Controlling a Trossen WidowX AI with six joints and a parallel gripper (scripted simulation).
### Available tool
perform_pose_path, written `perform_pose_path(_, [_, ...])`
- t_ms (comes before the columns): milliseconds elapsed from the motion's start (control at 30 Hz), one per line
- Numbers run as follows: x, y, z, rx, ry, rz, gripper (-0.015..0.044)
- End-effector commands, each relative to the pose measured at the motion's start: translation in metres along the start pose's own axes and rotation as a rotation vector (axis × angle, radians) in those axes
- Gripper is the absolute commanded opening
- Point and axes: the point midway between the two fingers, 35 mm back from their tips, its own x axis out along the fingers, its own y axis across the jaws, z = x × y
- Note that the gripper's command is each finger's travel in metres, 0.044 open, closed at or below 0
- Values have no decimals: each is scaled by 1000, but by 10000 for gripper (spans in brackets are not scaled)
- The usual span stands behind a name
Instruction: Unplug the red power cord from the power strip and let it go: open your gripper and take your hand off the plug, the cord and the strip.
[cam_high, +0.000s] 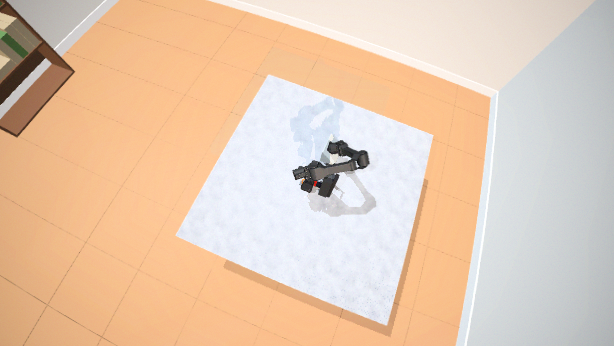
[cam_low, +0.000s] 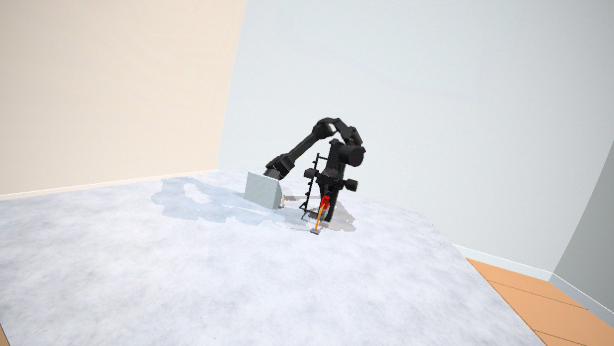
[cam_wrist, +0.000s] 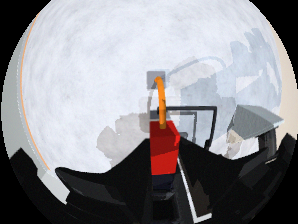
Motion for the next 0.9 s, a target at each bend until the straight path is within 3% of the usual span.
perform_pose_path(0, [-7, 3, 24, -7, -50, 7, 0])
perform_pose_path(367, [-10, 3, 42, -5, -50, 7, 0])
perform_pose_path(867, [-7, 2, 38, -2, -46, 7, 394])
